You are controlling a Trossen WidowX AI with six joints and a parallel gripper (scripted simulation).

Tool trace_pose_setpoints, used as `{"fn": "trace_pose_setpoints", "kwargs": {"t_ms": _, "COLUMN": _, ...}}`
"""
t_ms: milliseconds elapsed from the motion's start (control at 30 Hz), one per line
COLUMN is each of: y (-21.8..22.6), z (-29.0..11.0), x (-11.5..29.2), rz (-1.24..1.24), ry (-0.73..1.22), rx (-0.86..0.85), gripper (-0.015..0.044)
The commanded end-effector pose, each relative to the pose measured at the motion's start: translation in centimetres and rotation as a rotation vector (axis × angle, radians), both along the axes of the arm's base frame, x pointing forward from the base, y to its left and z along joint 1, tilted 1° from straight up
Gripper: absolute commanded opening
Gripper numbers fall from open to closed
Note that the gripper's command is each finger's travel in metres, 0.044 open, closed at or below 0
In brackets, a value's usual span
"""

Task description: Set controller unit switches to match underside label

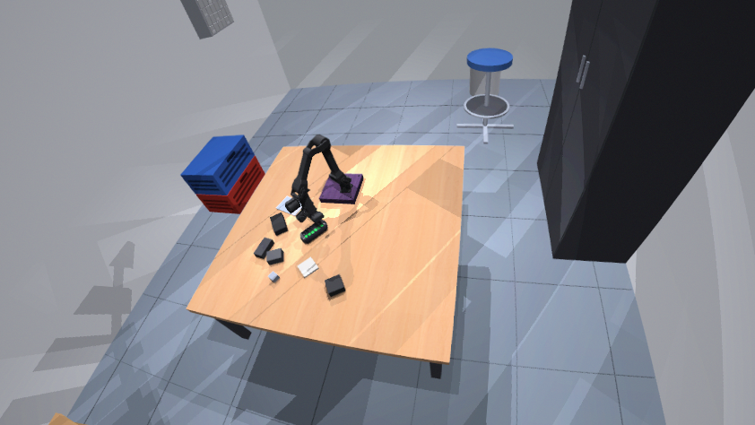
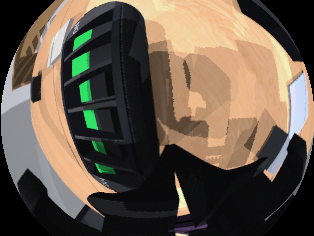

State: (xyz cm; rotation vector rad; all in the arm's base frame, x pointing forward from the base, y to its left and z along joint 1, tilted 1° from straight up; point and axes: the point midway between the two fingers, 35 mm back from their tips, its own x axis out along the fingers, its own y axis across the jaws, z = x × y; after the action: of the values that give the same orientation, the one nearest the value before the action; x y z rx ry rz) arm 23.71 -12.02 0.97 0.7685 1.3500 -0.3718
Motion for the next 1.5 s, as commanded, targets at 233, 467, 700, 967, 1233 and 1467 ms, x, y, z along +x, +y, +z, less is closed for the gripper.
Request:
{"fn": "trace_pose_setpoints", "kwargs": {"t_ms": 233, "y": 0.9, "z": 0.0, "x": 0.8, "rz": 0.015, "ry": -0.017, "rx": 0.012, "gripper": 0.0}}
{"fn": "trace_pose_setpoints", "kwargs": {"t_ms": 467, "y": 0.9, "z": 0.0, "x": 0.8, "rz": 0.015, "ry": -0.017, "rx": 0.012, "gripper": 0.0}}
{"fn": "trace_pose_setpoints", "kwargs": {"t_ms": 700, "y": 0.9, "z": 0.0, "x": 0.8, "rz": 0.015, "ry": -0.017, "rx": 0.012, "gripper": 0.0}}
{"fn": "trace_pose_setpoints", "kwargs": {"t_ms": 967, "y": 1.3, "z": 0.0, "x": 1.3, "rz": 0.015, "ry": -0.018, "rx": 0.012, "gripper": 0.0}}
{"fn": "trace_pose_setpoints", "kwargs": {"t_ms": 1233, "y": 1.4, "z": 0.0, "x": 1.4, "rz": 0.015, "ry": -0.018, "rx": 0.012, "gripper": 0.0}}
{"fn": "trace_pose_setpoints", "kwargs": {"t_ms": 1467, "y": -0.2, "z": 2.6, "x": 0.0, "rz": 0.003, "ry": -0.005, "rx": 0.003, "gripper": 0.0}}
